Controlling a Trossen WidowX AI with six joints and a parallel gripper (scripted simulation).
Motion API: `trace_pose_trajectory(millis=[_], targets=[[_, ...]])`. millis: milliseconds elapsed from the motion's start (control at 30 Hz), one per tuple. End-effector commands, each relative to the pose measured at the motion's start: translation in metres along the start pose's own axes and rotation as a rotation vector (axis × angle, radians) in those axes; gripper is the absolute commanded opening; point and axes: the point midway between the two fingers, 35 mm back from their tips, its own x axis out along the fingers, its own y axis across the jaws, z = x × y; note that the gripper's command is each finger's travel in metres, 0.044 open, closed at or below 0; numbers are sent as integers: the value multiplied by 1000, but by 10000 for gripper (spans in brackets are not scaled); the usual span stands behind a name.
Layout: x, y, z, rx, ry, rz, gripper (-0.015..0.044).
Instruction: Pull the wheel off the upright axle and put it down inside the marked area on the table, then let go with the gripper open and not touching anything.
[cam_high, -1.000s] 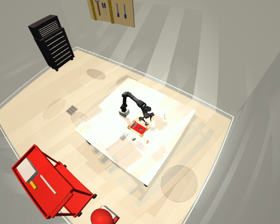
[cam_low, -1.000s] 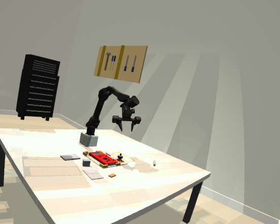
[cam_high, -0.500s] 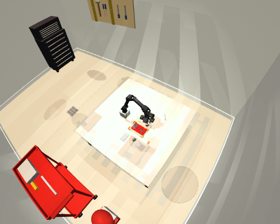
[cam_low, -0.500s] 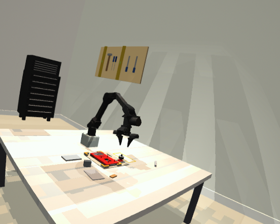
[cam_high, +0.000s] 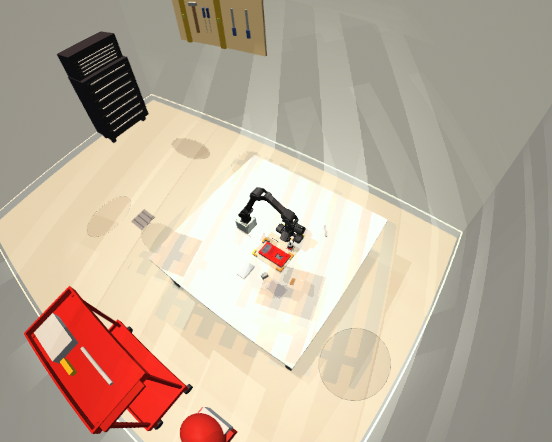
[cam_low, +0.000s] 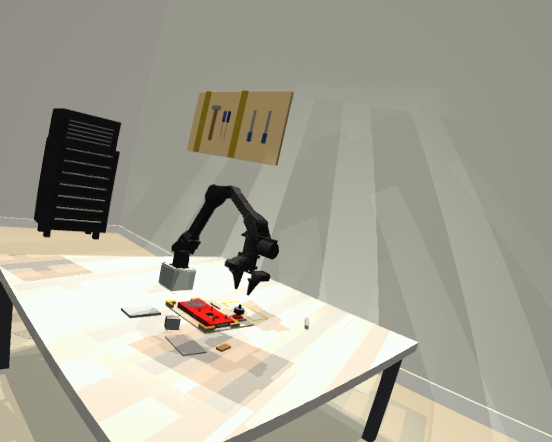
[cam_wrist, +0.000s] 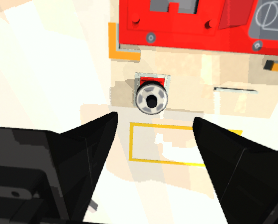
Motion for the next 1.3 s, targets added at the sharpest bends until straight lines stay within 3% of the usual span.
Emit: trace_pose_trajectory(millis=[0, 333, 500, 600, 933, 1133, 1267], targets=[[1, 1, -3, 7, 4, -1, 300], [73, 0, -5, 7, 5, -1, 300], [75, 0, -6, 7, 5, -1, 300], [72, -1, -5, 2, 1, -13, 221], [72, -1, -5, 2, 1, -13, 155], [71, -1, -5, 2, 1, -13, 0], [70, -1, -5, 3, 1, -12, 0]])
